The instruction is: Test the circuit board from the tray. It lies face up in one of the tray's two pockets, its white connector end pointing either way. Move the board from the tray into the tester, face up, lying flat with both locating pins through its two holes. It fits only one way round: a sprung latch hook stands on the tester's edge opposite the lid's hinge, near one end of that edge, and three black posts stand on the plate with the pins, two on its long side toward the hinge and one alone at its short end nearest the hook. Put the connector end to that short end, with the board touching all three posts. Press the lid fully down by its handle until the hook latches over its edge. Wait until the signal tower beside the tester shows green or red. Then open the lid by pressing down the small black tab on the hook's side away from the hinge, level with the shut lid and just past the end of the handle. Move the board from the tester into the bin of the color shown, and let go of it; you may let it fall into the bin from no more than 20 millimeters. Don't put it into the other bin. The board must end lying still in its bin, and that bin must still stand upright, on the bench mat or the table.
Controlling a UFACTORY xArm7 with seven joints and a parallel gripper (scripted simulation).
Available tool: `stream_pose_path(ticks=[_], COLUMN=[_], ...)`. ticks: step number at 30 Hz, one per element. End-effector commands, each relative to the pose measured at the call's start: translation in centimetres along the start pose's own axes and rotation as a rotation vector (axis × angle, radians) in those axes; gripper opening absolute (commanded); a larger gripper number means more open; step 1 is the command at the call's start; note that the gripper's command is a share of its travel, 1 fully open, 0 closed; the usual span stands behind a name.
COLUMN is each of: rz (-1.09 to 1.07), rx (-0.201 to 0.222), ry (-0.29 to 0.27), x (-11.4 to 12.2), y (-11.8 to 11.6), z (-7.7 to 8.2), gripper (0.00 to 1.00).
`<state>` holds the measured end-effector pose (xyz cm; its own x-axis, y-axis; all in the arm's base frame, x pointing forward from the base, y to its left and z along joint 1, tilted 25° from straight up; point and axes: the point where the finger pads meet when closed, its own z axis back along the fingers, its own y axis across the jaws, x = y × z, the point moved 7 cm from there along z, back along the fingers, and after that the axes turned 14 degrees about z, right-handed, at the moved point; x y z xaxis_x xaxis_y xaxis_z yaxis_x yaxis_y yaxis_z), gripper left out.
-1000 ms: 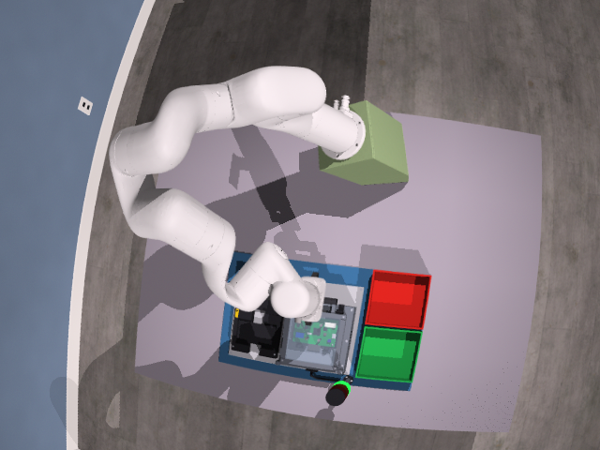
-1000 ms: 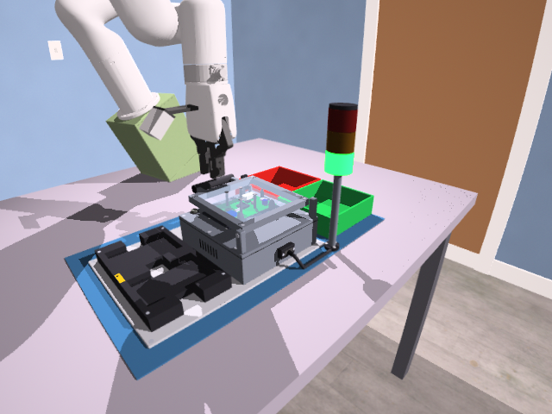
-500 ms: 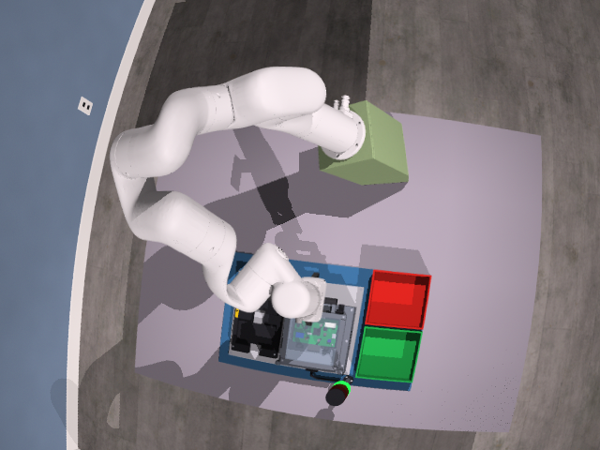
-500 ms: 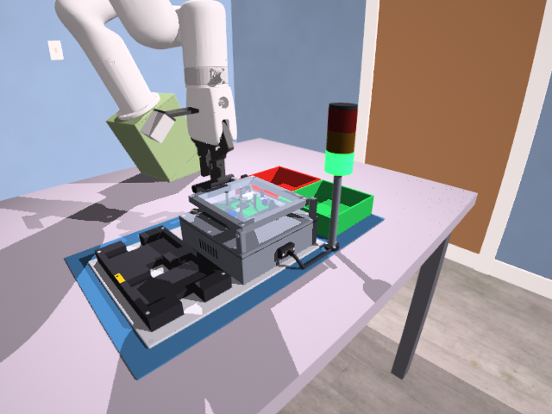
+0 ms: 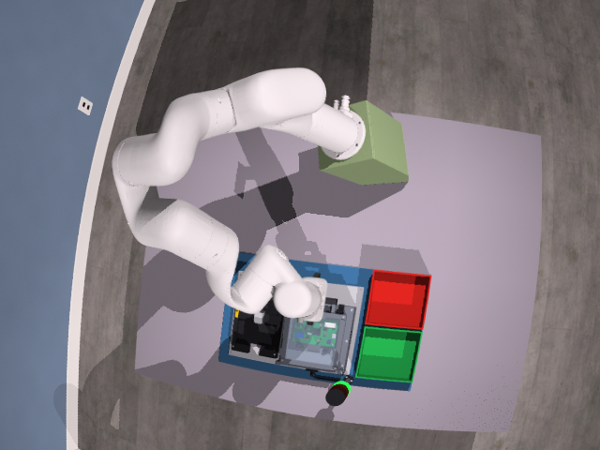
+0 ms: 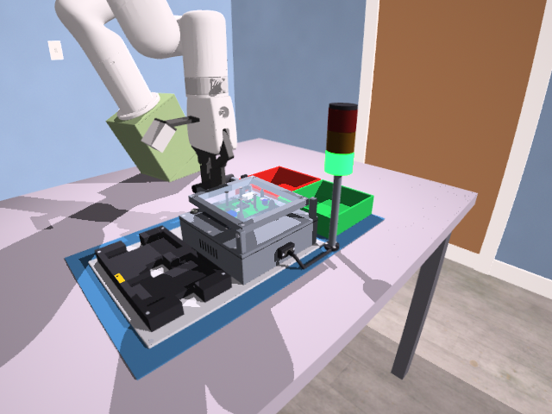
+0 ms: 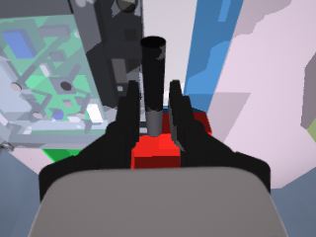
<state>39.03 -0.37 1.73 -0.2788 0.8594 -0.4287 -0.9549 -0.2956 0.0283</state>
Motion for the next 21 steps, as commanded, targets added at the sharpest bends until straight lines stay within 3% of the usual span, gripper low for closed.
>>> stream_pose_path(ticks=[1, 12, 13, 21], rz=[0.0, 0.0, 0.0, 0.0], rx=[-0.005, -0.005, -0.005, -0.005], ry=[0.0, 0.0, 0.0, 0.0], x=[0.03, 0.03, 0.03, 0.03], y=[-0.16, -0.16, -0.16, -0.16], z=[-0.84, -0.97, -0.97, -0.97], gripper=[0.27, 0.27, 0.0, 0.0])
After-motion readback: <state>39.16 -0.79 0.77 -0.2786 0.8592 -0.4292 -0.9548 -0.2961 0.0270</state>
